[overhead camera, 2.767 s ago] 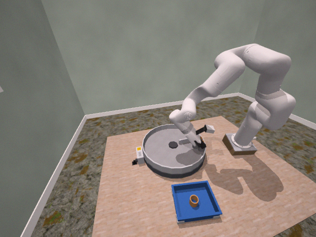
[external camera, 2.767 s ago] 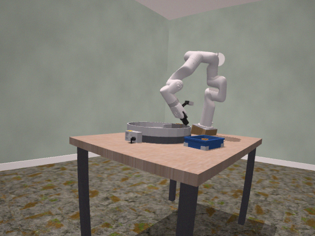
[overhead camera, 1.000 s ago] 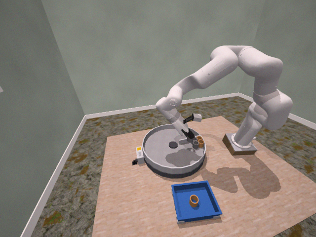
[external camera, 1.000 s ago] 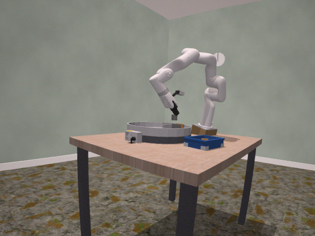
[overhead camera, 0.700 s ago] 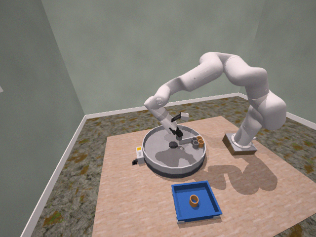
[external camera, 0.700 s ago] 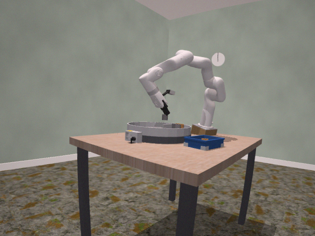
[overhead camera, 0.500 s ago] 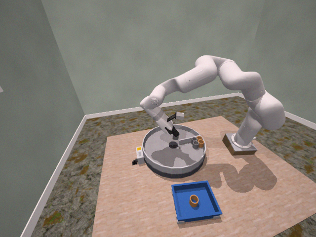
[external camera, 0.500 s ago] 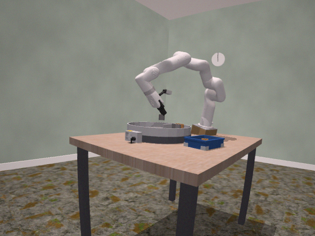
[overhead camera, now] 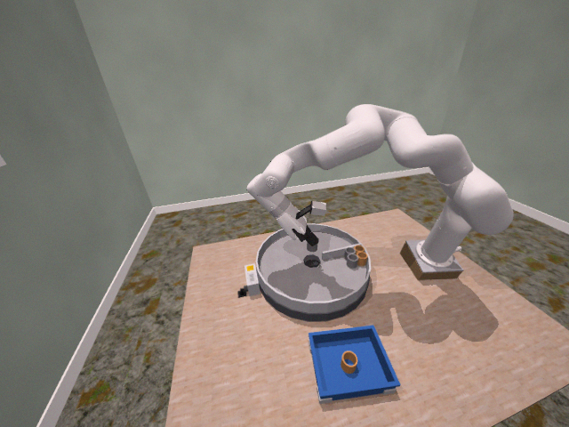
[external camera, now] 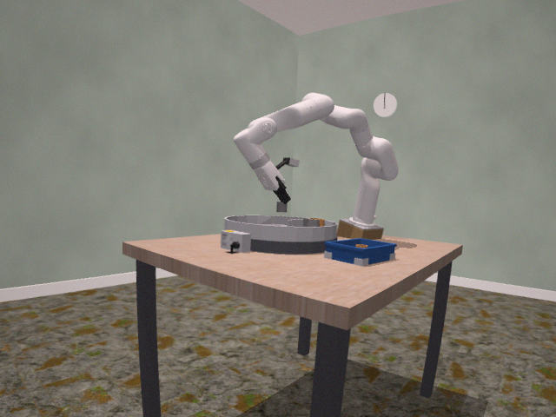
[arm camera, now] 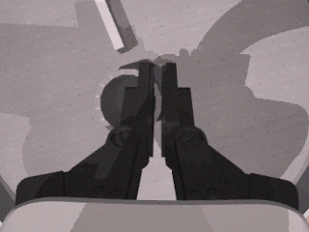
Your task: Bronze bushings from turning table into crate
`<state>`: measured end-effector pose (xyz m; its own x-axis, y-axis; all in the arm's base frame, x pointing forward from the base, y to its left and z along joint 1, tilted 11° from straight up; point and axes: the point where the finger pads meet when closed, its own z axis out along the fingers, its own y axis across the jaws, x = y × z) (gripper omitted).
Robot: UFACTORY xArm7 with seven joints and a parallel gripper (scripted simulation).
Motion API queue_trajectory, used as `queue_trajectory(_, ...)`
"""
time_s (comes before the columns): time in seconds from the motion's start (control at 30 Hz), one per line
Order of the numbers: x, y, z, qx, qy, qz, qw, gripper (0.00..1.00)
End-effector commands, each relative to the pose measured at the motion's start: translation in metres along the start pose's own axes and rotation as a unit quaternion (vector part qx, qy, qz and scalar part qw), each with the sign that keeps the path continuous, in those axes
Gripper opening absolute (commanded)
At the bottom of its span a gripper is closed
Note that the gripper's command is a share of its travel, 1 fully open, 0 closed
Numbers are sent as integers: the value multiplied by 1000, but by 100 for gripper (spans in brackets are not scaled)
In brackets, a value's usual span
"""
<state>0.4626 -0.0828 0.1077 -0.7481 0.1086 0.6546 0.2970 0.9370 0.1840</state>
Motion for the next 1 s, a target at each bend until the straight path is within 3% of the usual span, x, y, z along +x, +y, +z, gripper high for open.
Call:
queue_trajectory(0.0, 0, 0, -2, 0, -2, 0, 1000, 0)
queue_trajectory(0.33, -15, -1, 16, 0, -2, 0, 1000, 0)
queue_trajectory(0.97, -16, -1, 17, 0, -2, 0, 1000, 0)
